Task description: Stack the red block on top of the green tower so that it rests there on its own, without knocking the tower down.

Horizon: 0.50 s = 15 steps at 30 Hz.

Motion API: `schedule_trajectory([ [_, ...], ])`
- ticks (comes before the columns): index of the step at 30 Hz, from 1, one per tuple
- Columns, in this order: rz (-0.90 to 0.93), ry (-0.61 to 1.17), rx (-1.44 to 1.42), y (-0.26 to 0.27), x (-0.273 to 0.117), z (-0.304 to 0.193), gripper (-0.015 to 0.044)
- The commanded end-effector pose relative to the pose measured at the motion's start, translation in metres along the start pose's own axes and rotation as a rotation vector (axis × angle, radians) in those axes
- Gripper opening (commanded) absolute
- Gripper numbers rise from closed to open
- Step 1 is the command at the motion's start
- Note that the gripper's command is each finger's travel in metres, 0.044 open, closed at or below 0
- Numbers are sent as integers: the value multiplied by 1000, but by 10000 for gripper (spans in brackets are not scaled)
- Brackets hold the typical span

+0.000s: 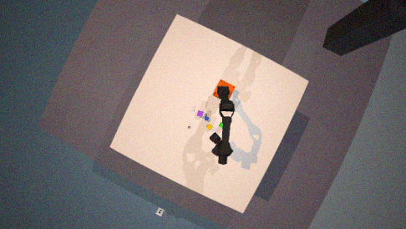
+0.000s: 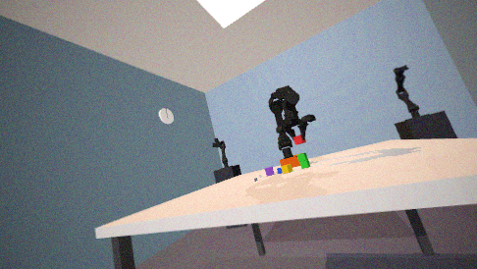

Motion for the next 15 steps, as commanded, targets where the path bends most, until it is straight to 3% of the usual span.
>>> schedule_trajectory([
  [1, -3, 11, 0, -3, 1, -14, 0],
  [15, -6, 16, -1, -19, 0, -61, 0],
])
Point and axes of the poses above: the point midway between the two fingers, 35 mm back from their tips, its own x axis out along the fingers, its own y axis across the jaws, z = x × y, the point moved 6 cm from there along -x, back along the fingers, and after that the axes turned 13 degrees about -x, right-handed, at the moved point
